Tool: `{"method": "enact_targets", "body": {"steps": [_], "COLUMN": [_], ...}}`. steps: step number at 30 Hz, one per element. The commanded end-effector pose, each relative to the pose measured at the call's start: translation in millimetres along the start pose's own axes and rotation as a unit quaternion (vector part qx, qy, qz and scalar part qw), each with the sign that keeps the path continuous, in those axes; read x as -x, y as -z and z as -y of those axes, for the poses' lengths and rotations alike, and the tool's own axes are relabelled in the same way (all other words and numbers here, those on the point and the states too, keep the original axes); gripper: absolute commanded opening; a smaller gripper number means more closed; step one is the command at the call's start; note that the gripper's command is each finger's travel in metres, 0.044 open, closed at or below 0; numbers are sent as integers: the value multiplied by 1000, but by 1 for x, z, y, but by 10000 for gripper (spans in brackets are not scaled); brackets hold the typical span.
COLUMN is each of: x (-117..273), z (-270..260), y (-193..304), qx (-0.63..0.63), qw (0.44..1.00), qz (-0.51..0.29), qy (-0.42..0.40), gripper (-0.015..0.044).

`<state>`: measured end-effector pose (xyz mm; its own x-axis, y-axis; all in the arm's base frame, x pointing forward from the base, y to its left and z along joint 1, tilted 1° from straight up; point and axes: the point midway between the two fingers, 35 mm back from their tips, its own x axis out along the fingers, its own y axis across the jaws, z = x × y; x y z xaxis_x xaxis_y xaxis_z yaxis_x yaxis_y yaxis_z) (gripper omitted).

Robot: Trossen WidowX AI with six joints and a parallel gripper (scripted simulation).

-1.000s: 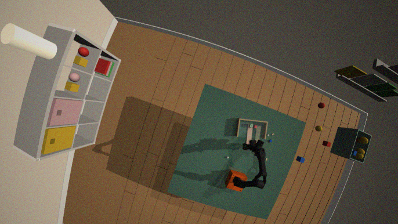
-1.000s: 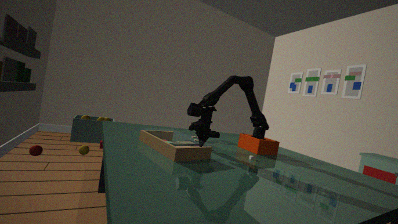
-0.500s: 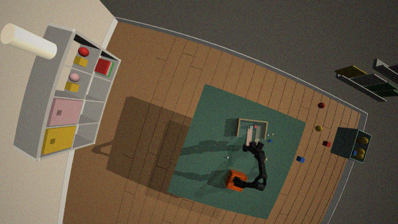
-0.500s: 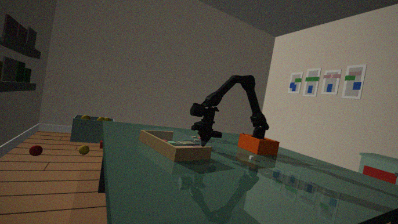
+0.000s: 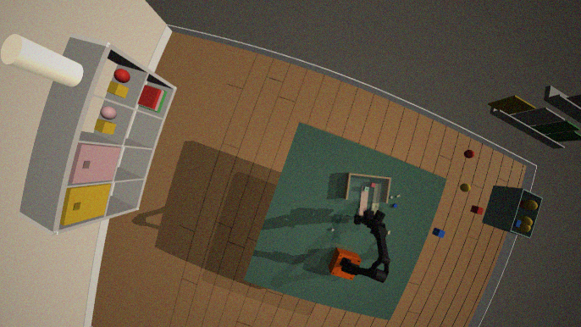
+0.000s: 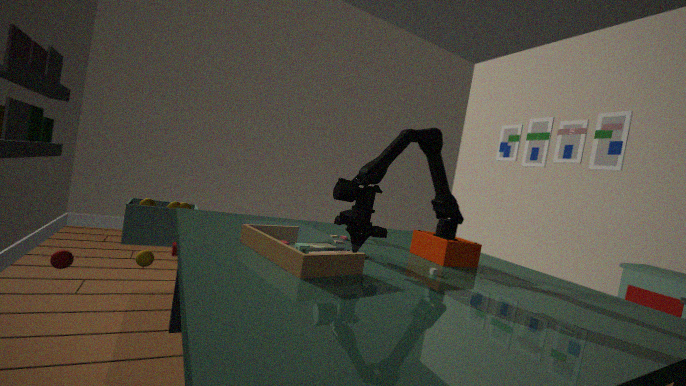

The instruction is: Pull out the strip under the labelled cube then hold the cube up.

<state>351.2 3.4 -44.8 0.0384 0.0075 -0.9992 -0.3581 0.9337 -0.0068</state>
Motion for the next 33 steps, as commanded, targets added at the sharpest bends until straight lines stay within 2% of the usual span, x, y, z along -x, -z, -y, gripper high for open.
{"method": "enact_targets", "body": {"steps": [1, 33], "x": [-6, -6], "z": [-3, -4], "y": [13, 61], "qx": [2, 2], "qw": [1000, 1000], "qz": [-14, -15], "qy": [-5, -5], "gripper": [0, 0]}}
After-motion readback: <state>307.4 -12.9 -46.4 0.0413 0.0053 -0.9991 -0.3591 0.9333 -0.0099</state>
